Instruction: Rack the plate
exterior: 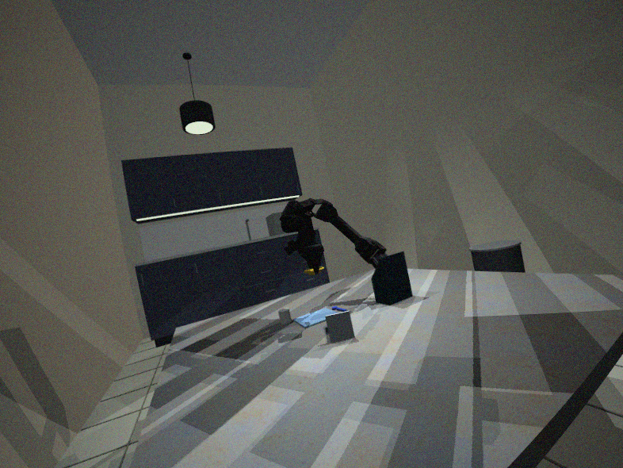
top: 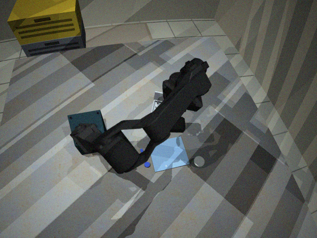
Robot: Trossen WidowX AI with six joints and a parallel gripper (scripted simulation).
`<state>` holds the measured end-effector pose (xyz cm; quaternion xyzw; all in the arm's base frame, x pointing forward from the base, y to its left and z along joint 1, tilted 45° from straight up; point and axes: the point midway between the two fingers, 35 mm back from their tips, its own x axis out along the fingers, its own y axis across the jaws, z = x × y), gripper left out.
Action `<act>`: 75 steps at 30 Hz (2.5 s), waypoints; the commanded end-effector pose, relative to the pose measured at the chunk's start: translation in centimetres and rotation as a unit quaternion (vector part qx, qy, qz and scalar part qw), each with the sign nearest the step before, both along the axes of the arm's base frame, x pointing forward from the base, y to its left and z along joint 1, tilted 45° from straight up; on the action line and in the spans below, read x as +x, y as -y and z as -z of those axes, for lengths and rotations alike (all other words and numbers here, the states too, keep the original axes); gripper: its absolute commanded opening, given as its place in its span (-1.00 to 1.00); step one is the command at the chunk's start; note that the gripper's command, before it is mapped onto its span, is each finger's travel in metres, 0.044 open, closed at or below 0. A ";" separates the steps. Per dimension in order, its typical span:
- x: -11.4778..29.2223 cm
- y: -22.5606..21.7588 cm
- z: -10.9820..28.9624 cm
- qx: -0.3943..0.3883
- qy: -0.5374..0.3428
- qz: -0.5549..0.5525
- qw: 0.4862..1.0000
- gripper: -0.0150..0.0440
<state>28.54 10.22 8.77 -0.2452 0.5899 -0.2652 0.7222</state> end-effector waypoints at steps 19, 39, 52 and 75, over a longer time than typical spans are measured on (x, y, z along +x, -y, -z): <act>-4.0 -1.2 5.6 0.043 -0.037 0.046 0.997 -0.49; -4.2 1.1 9.6 0.167 -0.218 -0.064 0.959 -0.49; -4.1 2.4 11.4 0.260 -0.276 -0.168 0.910 -0.49; -3.4 3.9 13.6 0.379 -0.266 -0.401 0.790 -0.49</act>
